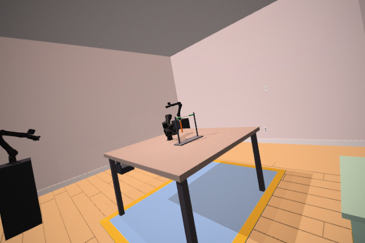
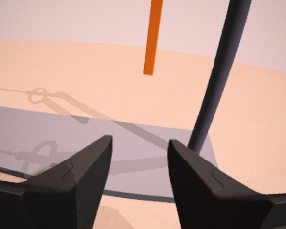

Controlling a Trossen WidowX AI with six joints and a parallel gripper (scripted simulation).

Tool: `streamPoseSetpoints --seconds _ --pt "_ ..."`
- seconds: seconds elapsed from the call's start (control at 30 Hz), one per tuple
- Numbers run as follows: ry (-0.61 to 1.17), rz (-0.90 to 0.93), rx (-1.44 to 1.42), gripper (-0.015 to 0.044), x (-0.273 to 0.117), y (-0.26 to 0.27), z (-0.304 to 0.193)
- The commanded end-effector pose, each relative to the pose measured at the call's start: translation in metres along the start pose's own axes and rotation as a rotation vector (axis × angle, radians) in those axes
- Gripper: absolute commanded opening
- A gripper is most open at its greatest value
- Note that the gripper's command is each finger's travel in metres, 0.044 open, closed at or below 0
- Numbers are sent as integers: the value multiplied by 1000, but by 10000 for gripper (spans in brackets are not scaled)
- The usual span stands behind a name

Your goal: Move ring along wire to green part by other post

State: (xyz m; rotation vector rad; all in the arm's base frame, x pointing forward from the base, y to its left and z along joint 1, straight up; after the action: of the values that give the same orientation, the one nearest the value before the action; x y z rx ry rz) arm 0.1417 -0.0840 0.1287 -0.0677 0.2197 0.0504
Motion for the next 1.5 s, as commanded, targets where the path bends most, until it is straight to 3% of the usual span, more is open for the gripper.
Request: streamPoseSetpoints --seconds 0.0,0.27,1.47 --pt "-11 -21 5 160 10 -1 14" --pt "-54 -59 31 160 30 4 38" --pt "-57 -60 31 160 72 -2 45"
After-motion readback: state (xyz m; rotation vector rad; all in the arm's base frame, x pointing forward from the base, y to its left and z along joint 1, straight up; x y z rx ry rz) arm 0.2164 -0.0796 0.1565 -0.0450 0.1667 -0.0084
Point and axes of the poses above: the point midway between the two fingers, 35 mm back from their tips, its own x axis out along the fingers, its own y axis across the jaws, z = x × y, the point moved 8 cm from there along -x, back along the fingers, and after that the axes turned 2 degrees about -x, right-handed, at the moved point
